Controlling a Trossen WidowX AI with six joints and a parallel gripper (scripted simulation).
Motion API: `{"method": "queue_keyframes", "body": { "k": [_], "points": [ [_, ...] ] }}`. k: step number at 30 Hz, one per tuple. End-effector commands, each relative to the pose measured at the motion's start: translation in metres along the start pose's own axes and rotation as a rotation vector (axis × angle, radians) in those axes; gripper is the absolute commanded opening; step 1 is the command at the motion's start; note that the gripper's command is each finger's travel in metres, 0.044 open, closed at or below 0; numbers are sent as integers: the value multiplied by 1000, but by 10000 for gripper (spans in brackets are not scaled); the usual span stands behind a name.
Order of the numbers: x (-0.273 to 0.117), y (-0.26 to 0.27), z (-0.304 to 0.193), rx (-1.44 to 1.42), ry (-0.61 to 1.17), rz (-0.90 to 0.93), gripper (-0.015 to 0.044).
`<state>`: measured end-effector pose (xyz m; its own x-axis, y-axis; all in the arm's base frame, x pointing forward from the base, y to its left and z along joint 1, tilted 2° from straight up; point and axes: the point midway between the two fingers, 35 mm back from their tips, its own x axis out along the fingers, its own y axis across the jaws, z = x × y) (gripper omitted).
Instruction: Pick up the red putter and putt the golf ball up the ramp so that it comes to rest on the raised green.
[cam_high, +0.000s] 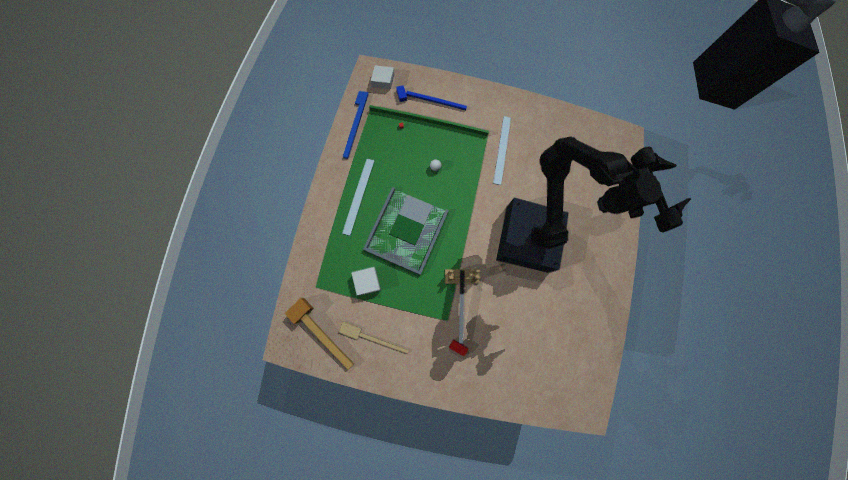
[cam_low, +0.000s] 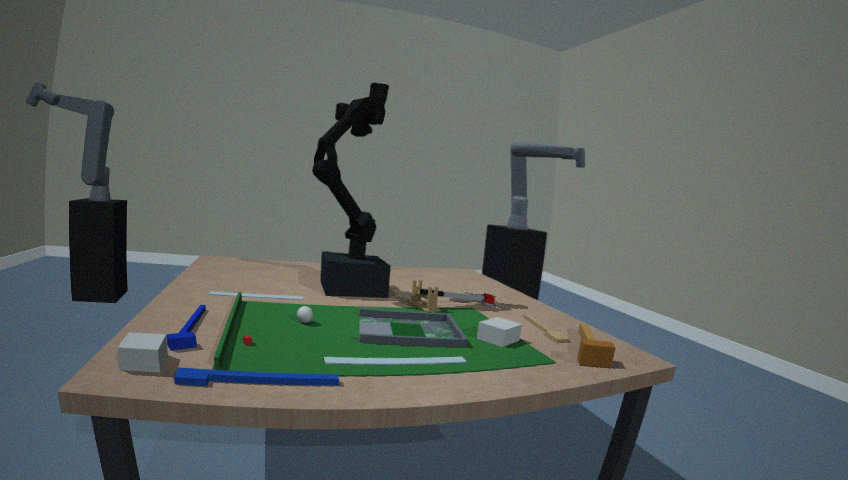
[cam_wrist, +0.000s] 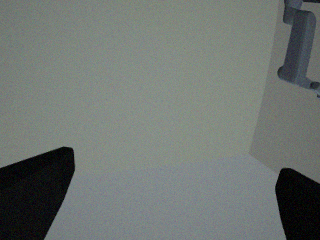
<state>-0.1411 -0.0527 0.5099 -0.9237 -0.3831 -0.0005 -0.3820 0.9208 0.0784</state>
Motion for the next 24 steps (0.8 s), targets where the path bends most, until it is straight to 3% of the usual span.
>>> {"method": "queue_keyframes", "body": {
  "k": [1,11,18,24],
  "points": [
    [0,3,0,-8,-1,8,426],
    [-37,151,46,-438,-210,431,440],
    [-105,236,101,-729,-557,629,440],
    [-176,277,155,-892,-897,658,440]
  ]
}}
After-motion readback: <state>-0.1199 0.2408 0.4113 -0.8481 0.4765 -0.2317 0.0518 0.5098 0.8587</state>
